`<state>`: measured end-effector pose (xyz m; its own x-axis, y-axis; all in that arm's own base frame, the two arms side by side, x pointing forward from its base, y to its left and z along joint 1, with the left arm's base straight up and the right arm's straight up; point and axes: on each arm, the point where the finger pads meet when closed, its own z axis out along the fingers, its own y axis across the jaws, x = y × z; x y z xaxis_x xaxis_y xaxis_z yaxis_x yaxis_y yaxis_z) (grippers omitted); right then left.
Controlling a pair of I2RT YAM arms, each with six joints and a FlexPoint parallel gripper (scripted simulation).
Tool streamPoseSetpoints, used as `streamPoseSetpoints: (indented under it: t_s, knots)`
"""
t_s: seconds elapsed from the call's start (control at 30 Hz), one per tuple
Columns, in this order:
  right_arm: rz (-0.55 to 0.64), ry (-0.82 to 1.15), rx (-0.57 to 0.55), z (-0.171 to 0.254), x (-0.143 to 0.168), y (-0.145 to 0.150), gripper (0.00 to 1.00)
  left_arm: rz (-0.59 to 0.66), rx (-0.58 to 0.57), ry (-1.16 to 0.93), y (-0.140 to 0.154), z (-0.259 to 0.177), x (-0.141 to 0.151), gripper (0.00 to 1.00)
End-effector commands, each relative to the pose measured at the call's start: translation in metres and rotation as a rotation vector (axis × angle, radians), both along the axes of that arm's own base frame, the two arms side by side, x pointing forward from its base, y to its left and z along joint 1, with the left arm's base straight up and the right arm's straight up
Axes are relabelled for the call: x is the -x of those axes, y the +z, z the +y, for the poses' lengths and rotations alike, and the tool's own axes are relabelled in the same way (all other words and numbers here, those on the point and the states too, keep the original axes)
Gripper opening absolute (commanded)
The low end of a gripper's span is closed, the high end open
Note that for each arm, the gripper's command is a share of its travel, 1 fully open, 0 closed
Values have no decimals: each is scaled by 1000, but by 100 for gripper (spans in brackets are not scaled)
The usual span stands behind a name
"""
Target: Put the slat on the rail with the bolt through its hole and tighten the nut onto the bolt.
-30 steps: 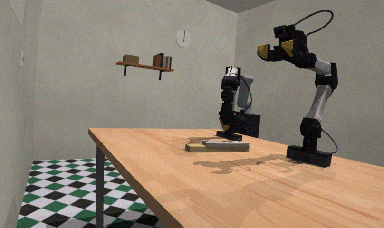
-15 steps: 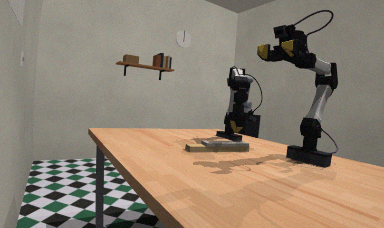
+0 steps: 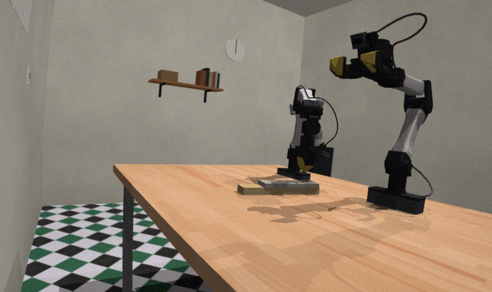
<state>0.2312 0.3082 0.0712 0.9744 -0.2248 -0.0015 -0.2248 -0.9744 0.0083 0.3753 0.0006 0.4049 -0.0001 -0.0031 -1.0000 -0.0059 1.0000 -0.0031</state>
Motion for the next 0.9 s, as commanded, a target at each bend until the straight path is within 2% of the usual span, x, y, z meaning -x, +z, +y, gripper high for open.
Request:
streamPoseSetpoints:
  t_s: [0.0,0.87]
  knots:
    - [-10,0,-17,3,-4,6,14,-9,-3,-6,1,-1,1,100]
    - [-4,-1,-9,7,2,4,14,-9,-3,-6,1,-1,1,100]
